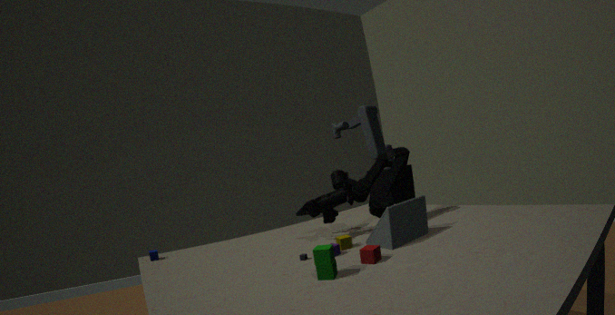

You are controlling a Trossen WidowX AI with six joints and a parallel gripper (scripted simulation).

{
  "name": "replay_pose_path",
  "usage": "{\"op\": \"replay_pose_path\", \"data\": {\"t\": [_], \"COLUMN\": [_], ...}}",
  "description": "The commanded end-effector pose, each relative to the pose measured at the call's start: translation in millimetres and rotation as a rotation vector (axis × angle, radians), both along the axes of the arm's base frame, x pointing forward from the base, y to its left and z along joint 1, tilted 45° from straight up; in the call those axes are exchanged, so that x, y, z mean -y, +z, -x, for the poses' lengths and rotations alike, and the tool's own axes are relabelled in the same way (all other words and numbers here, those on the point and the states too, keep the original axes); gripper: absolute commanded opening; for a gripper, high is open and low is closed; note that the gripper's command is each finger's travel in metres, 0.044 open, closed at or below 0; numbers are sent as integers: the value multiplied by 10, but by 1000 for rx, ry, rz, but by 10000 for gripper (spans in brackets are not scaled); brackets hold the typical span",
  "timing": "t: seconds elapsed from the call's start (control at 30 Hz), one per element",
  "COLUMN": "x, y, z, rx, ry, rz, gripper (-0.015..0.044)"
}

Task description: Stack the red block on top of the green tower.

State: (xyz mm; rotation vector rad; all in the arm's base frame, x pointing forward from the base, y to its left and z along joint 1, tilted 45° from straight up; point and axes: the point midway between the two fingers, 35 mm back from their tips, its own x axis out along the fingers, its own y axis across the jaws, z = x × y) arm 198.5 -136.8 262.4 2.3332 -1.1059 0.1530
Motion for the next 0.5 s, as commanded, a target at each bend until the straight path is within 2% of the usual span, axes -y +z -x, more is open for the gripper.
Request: {"op": "replay_pose_path", "data": {"t": [0.0,0.03,0.47], "x": [-3,-12,-439], "y": [-4,-18,-510], "z": [-13,-51,-910], "rx": [-9,-34,-689], "ry": [2,6,185], "rz": [1,5,187], "gripper": [426,440,440]}}
